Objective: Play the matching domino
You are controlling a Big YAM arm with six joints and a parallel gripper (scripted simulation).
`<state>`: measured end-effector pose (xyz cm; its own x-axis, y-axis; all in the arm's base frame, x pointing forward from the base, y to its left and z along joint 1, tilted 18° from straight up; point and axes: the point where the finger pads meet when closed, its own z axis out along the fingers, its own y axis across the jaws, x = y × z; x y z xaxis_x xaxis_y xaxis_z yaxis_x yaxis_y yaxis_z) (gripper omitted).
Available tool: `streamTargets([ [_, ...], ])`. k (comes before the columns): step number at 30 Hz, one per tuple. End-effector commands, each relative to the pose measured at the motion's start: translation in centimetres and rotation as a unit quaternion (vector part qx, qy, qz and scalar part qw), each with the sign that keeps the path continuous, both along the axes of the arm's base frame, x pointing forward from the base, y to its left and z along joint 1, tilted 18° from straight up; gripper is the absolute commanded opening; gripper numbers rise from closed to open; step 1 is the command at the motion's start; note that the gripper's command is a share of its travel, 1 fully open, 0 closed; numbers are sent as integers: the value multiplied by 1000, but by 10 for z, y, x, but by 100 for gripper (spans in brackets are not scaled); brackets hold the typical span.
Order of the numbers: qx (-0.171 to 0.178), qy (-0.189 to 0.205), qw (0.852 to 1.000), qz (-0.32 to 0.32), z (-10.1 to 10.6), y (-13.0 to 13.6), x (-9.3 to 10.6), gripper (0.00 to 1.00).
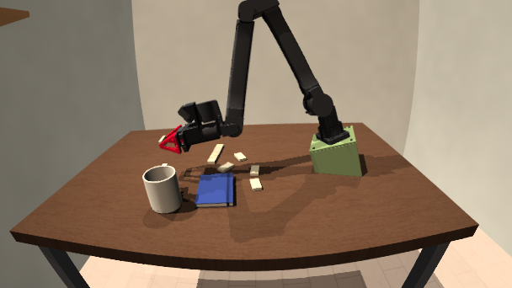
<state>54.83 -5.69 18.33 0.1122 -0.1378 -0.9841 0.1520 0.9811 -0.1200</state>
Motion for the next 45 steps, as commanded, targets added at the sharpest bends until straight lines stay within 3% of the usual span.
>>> streamTargets([
  [1,-1,-12,1000,-3,1,-4,2,51],
  [13,-2,-20,1000,-6,-3,-8,3,51],
  [14,0,-5,1000,-3,-12,-4,2,51],
  [23,1,-18,1000,-5,-23,-11,8,51],
  [30,1,-18,1000,-5,-23,-11,8,51],
  [31,1,5,1000,-4,-38,-8,2,51],
  [45,3,-22,1000,-4,-47,-15,16,51],
])
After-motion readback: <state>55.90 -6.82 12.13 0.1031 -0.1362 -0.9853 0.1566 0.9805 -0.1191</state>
